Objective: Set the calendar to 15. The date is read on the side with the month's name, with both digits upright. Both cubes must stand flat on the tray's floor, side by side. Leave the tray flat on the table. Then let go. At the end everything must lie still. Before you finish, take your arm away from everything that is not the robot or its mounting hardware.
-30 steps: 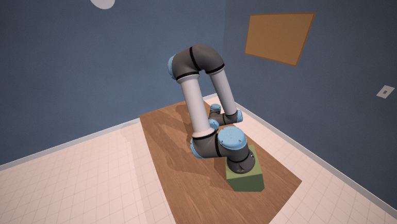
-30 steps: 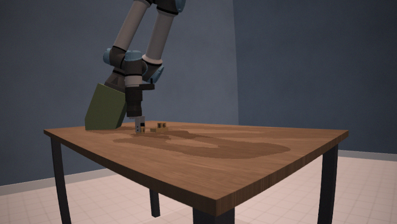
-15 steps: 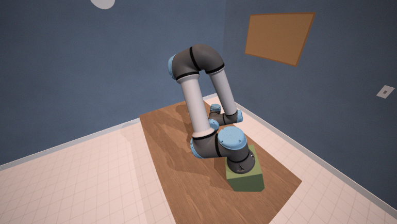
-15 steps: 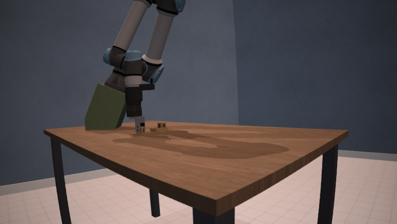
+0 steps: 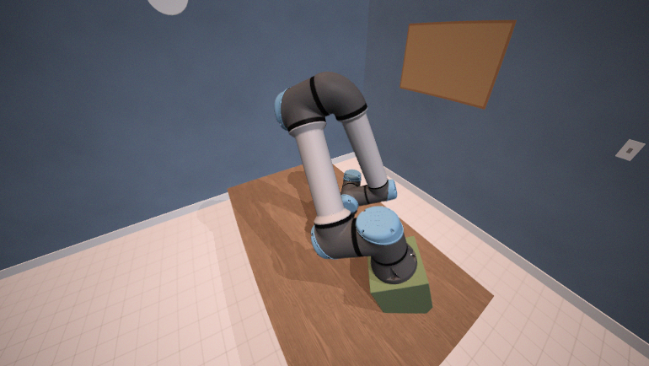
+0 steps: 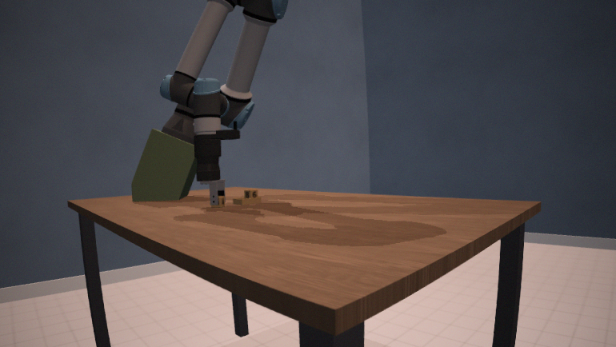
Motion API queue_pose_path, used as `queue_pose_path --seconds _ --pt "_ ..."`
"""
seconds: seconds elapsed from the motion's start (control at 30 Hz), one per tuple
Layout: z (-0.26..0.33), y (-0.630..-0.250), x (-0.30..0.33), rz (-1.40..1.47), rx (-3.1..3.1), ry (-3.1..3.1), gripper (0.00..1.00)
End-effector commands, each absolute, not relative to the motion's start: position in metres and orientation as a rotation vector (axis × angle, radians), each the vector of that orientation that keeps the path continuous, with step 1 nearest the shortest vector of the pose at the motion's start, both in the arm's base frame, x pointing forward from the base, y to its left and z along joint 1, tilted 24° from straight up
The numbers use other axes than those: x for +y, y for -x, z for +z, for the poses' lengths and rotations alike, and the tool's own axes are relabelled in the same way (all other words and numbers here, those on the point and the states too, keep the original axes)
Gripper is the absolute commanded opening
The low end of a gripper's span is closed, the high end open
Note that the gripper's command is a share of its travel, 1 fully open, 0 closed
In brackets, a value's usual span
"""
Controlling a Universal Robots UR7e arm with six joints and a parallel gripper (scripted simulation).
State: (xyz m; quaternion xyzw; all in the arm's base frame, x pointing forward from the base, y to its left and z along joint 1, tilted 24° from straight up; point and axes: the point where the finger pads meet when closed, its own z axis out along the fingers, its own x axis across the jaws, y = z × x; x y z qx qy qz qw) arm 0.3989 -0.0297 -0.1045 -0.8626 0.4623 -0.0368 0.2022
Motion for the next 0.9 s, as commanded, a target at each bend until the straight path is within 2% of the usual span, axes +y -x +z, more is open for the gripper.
queue_pose_path --seconds 0.0,0.03,0.07,0.87 --pt "-0.1043 -0.3991 -0.03 -0.104 1.291 2.408 0.87" --pt "-0.1043 -0.3991 -0.03 -0.104 1.291 2.408 0.87" --pt "-0.1043 -0.3991 -0.03 -0.104 1.291 2.408 0.57" --pt "-0.1043 -0.3991 -0.03 -0.104 1.291 2.408 0.57"
